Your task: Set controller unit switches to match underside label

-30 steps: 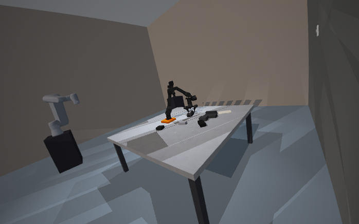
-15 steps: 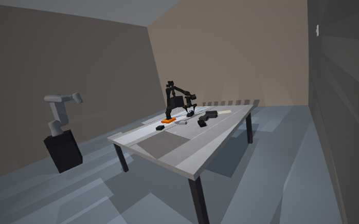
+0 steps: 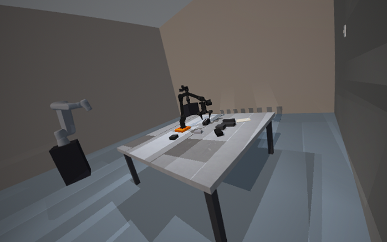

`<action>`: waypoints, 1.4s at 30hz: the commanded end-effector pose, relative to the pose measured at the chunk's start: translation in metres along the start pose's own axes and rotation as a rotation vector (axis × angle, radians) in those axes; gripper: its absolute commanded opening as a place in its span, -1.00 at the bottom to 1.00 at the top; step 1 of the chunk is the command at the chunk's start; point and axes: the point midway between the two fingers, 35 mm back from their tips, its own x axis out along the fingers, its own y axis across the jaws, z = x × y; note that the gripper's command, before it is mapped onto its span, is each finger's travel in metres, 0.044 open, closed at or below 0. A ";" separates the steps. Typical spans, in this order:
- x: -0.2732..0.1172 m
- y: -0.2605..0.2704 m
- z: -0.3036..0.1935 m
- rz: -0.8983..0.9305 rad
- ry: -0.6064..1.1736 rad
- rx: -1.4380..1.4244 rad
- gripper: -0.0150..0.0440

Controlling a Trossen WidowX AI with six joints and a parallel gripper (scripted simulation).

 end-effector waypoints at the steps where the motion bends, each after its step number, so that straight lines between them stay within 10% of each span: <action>1: 0.000 -0.001 0.001 -0.003 -0.002 -0.006 1.00; 6: 0.000 -0.001 0.001 -0.003 -0.002 -0.006 1.00; 23: -0.011 0.009 -0.004 -0.090 0.044 -1.244 -0.49; 42: -0.024 0.021 -0.009 -0.084 0.295 -2.851 -0.49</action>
